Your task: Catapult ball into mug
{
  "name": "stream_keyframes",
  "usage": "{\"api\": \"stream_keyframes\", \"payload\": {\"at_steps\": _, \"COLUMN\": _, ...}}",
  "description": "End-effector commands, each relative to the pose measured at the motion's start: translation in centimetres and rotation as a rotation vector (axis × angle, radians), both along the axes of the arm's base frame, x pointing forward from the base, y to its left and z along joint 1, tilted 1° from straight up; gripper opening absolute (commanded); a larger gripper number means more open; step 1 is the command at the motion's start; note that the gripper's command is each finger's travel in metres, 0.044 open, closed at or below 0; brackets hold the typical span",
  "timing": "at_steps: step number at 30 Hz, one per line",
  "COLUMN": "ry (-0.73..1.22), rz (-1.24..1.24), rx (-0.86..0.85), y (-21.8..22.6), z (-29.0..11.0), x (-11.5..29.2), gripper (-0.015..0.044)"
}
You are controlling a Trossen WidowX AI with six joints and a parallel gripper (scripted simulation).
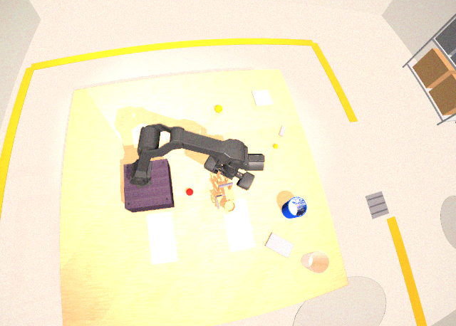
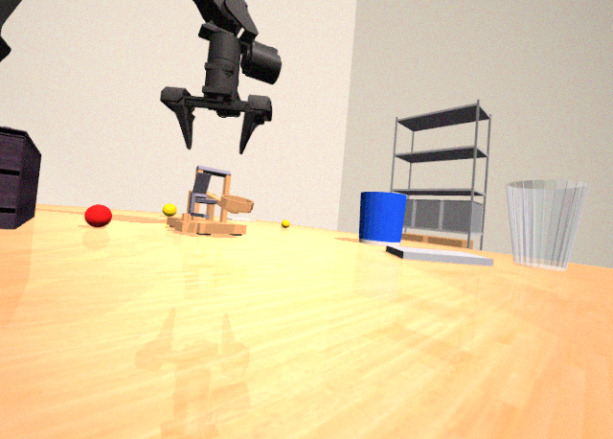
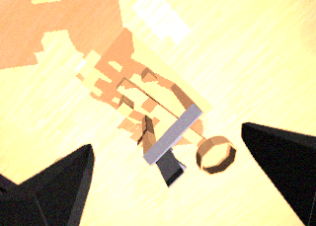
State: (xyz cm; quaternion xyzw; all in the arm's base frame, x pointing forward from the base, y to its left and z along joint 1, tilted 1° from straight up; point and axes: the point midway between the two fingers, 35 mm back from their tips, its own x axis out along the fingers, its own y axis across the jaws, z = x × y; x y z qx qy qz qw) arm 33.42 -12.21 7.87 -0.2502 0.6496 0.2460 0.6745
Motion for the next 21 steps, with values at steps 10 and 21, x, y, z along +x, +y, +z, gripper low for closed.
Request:
{"api": "stream_keyframes", "payload": {"at_steps": 10, "ry": 0.002, "rz": 0.449, "rx": -0.012, "y": 1.7, "z": -0.7, "x": -0.2, "gripper": 0.0440}}
{"api": "stream_keyframes", "payload": {"at_steps": 21, "ry": 0.001, "rz": 0.743, "rx": -0.020, "y": 2.7, "z": -1.0, "x": -0.3, "gripper": 0.0440}}
